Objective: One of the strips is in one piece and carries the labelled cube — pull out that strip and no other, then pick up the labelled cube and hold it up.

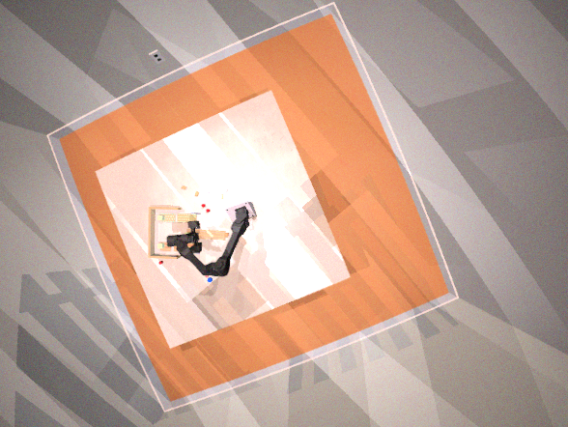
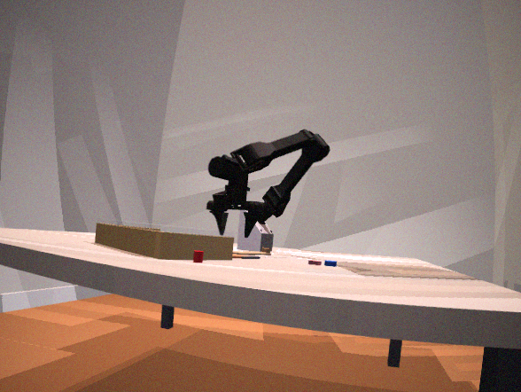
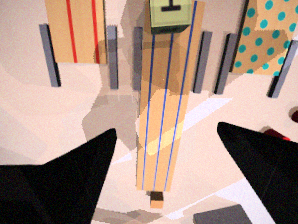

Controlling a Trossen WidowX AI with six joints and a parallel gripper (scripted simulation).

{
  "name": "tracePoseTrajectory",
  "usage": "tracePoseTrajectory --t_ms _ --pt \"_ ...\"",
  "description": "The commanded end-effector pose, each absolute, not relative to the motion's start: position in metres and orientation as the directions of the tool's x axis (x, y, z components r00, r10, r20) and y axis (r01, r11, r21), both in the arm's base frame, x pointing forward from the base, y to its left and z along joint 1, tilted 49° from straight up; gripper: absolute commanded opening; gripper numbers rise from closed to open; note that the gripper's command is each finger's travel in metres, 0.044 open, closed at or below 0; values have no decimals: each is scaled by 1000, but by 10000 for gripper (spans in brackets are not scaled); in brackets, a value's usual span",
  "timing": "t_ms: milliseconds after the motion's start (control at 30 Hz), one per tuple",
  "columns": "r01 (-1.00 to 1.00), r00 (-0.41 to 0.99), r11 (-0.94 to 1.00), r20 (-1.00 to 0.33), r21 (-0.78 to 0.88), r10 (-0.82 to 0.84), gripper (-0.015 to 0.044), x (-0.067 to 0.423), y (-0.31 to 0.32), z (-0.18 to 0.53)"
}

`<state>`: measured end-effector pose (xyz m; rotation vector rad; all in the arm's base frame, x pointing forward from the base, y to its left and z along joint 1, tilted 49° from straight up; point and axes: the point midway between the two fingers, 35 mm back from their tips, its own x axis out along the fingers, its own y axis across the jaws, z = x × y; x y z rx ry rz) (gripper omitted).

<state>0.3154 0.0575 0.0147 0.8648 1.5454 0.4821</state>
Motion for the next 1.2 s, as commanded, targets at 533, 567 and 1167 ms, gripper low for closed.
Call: tracePoseTrajectory --t_ms 533,567,1167 --pt "235 25 639 -662 732 749 440 385 34 7" --pt "235 25 639 -662 732 749 440 389 32 6" --pt "235 26 640 -663 732 748 250 408 37 -7"
